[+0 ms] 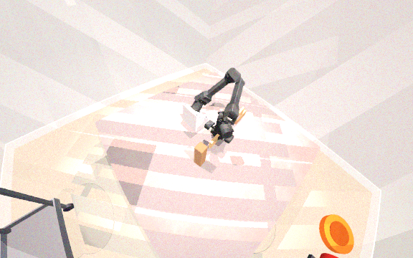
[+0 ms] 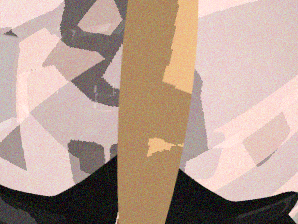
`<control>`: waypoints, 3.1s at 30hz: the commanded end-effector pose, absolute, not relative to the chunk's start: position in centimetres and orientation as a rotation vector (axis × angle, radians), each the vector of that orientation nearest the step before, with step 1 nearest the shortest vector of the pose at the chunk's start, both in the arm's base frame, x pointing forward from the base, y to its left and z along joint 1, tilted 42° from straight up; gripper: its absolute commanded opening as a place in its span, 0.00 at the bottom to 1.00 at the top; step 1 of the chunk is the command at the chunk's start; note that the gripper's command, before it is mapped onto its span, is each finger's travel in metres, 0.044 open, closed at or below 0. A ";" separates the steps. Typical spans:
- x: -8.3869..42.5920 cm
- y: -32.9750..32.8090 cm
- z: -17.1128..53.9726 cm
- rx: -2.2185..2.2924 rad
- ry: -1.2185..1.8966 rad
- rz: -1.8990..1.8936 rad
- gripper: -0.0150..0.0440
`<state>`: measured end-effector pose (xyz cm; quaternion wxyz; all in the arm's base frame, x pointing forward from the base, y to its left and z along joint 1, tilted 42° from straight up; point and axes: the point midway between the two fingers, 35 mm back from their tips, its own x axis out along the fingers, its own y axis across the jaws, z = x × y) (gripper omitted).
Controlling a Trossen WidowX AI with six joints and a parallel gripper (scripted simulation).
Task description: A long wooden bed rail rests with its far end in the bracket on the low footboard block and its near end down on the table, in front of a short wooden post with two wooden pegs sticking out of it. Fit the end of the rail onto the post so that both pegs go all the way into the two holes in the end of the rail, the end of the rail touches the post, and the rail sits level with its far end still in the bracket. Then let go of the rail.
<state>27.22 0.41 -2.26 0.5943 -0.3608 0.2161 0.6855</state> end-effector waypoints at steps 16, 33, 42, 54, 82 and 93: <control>27.3 0.5 -2.4 -0.839 0.498 1.588 0.25; 27.3 0.3 -2.2 -0.839 0.499 1.588 0.25; 27.3 0.4 -2.3 -0.839 0.498 1.588 0.25; 27.3 0.4 -2.3 -0.839 0.498 1.588 0.25; 27.5 -0.4 -2.6 -0.840 0.499 1.588 0.25; 27.7 -0.6 -2.8 -0.840 0.499 1.588 0.25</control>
